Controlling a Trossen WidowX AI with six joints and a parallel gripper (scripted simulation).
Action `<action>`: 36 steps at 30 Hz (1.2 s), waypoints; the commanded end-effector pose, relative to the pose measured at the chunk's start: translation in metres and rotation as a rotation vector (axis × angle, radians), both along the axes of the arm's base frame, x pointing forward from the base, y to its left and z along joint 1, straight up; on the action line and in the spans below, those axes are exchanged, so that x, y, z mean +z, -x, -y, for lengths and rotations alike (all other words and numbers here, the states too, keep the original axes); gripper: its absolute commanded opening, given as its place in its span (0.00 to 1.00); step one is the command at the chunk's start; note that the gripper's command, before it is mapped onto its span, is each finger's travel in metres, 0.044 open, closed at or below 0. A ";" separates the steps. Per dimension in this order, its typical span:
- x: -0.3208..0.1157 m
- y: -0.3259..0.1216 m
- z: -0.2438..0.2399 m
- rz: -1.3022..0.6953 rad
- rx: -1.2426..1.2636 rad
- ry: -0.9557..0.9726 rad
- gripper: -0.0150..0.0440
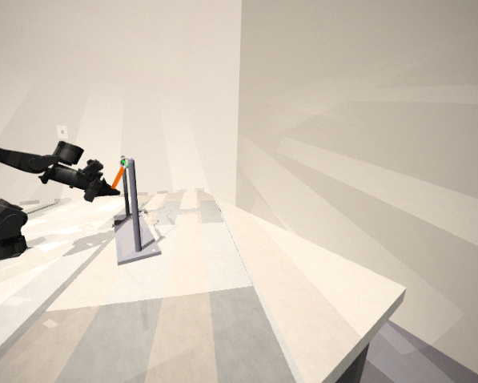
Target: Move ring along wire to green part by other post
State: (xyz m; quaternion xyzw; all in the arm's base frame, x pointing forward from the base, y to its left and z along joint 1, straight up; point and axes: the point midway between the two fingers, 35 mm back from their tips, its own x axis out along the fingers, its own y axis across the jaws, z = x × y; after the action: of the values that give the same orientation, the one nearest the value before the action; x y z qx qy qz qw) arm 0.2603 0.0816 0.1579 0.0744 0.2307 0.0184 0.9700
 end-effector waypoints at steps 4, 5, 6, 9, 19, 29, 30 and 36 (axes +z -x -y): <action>-0.002 0.001 0.003 0.006 0.040 0.089 0.00; -0.002 0.001 0.003 0.007 0.043 0.097 0.00; -0.002 0.002 0.002 0.007 0.045 0.102 0.00; -0.002 0.002 0.001 0.008 0.050 0.115 0.00; -0.002 0.002 -0.007 0.011 0.058 0.132 0.00; -0.002 0.002 -0.016 0.012 0.061 0.132 0.00; -0.002 0.002 -0.017 0.013 0.061 0.132 0.00; -0.002 0.002 -0.023 0.014 0.062 0.131 0.00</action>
State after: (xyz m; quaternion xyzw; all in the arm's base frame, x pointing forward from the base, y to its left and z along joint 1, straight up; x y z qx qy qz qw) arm 0.2572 0.1017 0.1573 0.0039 0.2259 0.0369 0.9735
